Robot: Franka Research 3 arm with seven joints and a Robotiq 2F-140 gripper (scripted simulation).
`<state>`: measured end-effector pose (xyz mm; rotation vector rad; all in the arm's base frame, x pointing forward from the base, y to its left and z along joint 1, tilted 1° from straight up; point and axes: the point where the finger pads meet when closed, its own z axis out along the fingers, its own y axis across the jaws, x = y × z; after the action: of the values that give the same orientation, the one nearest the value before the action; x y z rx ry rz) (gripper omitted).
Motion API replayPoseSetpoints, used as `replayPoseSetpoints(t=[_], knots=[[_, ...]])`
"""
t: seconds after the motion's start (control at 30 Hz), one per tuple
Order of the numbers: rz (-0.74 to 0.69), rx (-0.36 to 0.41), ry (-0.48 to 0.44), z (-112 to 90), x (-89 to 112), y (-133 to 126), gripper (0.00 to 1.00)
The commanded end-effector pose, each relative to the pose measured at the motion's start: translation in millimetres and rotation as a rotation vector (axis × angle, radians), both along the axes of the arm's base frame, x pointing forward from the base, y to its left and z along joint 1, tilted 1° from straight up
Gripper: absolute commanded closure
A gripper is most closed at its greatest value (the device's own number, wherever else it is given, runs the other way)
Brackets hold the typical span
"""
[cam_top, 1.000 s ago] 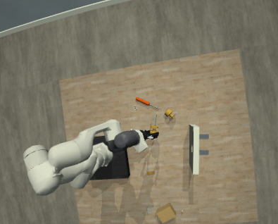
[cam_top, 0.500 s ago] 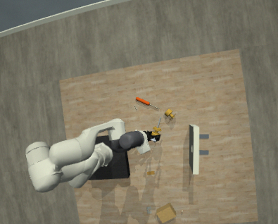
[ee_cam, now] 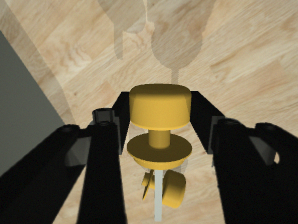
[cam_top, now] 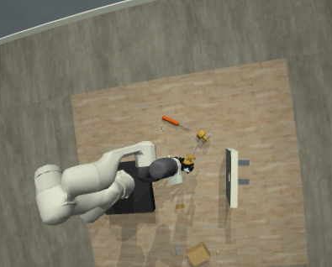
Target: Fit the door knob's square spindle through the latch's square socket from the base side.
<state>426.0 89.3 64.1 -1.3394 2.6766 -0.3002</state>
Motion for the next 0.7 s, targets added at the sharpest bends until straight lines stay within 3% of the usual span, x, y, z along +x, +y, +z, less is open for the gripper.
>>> replayPoseSetpoints(t=[0.0, 0.2, 0.5, 0.67], knots=[[-0.133, 0.016, 0.021, 2.0, 3.3, -6.1, 0.58], [-0.139, 0.017, 0.022, 4.7, 9.8, -12.9, 0.58], [-0.321, 0.043, 0.055, 6.5, 14.1, -17.4, 0.58], [-0.321, 0.043, 0.055, 10.7, 24.2, -28.1, 0.58]])
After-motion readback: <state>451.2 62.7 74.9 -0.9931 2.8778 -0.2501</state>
